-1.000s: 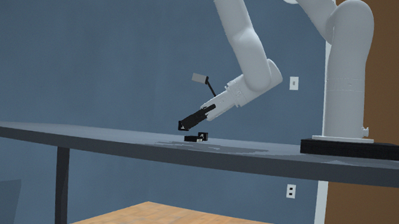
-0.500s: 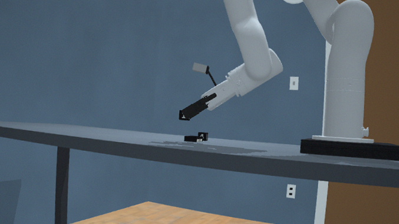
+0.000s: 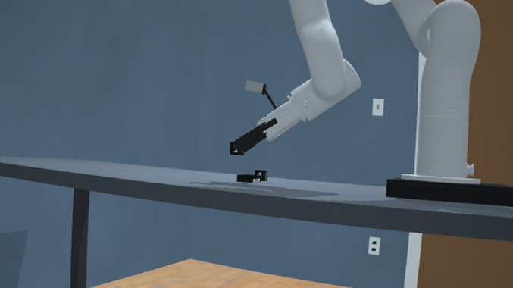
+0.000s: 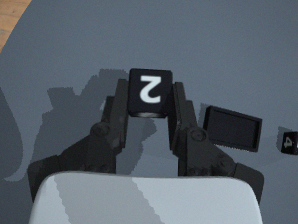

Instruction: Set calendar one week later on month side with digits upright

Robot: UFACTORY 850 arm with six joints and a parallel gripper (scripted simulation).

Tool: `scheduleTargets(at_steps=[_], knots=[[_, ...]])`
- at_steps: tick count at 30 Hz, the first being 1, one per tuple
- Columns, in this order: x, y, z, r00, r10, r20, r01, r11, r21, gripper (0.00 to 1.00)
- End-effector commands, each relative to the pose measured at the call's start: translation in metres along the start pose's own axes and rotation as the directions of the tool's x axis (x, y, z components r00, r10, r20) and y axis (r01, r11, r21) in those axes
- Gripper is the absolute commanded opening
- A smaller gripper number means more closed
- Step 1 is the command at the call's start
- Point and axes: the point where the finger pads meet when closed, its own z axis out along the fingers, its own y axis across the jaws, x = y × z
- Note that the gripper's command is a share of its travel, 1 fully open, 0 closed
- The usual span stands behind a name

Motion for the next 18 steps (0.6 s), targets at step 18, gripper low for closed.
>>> scheduleTargets(at_steps=[18], knots=[[0.0063, 0.0000, -0.0003, 0.972, 0.000, 0.236, 0.000, 1.000, 0.000, 0.27]])
